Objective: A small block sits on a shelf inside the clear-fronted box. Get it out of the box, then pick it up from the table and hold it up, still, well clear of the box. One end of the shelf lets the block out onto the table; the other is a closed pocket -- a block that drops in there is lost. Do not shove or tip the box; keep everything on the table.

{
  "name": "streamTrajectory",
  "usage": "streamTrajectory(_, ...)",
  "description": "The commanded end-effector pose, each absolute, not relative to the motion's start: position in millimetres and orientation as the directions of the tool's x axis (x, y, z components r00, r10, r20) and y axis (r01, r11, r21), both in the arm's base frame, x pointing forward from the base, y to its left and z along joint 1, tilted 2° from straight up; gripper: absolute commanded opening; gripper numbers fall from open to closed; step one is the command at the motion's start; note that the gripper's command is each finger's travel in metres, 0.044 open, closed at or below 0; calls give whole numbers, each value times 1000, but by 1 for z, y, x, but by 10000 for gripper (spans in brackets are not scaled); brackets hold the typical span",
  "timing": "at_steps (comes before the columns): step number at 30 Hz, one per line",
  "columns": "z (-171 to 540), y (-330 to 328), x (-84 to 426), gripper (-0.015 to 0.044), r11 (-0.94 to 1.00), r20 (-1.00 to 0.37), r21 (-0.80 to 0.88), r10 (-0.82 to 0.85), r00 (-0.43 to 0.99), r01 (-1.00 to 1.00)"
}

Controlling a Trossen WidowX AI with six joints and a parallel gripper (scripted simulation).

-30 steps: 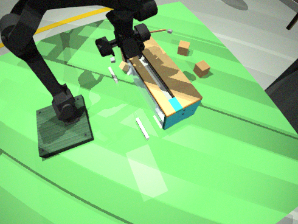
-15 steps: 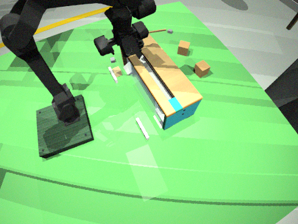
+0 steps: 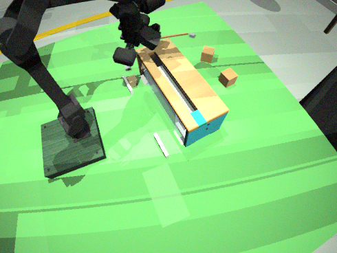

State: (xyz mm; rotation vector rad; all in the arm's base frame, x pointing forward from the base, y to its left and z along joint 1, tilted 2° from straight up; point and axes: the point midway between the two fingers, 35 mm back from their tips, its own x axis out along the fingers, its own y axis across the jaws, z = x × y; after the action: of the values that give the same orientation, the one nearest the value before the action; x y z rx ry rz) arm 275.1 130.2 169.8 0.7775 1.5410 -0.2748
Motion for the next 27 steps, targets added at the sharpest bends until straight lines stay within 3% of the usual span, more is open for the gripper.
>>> streamTrajectory(1, 169, 134, 264, 285, 956, -966, 192, 224, 131, -220)
streamTrajectory(14, 170, 136, 258, 285, 629, -964, -63, 162, 210, -775)
streamTrajectory(27, 172, 138, 253, 285, 53, -952, -277, 117, 282, -959)
